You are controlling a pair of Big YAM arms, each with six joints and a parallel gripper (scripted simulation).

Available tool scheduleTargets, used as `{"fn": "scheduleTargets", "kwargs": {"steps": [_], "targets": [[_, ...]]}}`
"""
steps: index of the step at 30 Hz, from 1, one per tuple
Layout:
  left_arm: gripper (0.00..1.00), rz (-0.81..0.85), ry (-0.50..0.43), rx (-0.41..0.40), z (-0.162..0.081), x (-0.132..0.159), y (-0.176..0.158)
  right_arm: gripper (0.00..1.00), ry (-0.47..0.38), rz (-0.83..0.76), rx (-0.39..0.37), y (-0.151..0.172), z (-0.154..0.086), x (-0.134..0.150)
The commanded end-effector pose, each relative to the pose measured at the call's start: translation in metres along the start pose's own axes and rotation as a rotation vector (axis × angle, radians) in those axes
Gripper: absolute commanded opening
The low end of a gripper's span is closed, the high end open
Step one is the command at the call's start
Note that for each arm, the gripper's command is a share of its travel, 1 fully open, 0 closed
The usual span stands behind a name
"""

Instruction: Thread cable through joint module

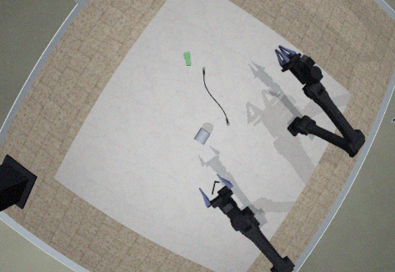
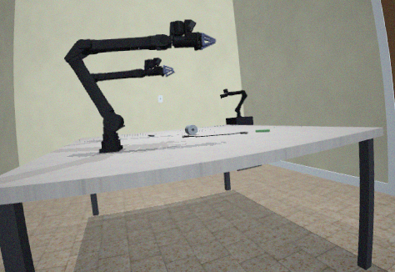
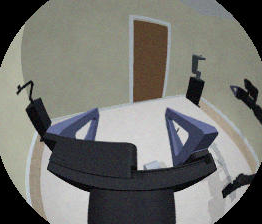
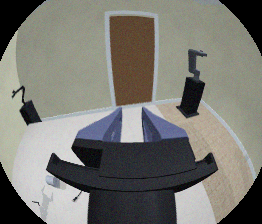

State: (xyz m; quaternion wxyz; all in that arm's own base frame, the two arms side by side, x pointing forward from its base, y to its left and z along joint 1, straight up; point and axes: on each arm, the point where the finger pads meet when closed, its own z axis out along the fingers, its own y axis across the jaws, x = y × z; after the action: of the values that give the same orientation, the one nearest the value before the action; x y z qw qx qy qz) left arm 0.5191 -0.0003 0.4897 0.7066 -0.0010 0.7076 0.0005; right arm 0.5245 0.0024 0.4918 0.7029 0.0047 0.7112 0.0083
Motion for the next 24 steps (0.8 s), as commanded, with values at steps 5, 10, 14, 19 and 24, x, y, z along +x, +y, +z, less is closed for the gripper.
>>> {"fn": "scheduleTargets", "kwargs": {"steps": [5, 10, 14, 19, 24], "targets": [[0.96, 0.006, -0.069, -0.006, 0.000, -0.042, 0.003, 0.27, 0.066, 0.100, -0.016, 0.016, 0.033, -0.006], [0.96, 0.006, -0.069, -0.006, 0.000, -0.042, 0.003, 0.27, 0.191, 0.199, -0.014, 0.032, 0.068, 0.021], [0.96, 0.006, -0.069, -0.006, 0.000, -0.042, 0.003, 0.27, 0.315, 0.291, 0.000, 0.050, 0.098, 0.050], [0.96, 0.006, -0.069, -0.006, 0.000, -0.042, 0.003, 0.27, 0.402, 0.347, 0.023, 0.063, 0.119, 0.072], [0.96, 0.006, -0.069, -0.006, 0.000, -0.042, 0.003, 0.27, 0.557, 0.427, 0.069, 0.089, 0.149, 0.118]]}}
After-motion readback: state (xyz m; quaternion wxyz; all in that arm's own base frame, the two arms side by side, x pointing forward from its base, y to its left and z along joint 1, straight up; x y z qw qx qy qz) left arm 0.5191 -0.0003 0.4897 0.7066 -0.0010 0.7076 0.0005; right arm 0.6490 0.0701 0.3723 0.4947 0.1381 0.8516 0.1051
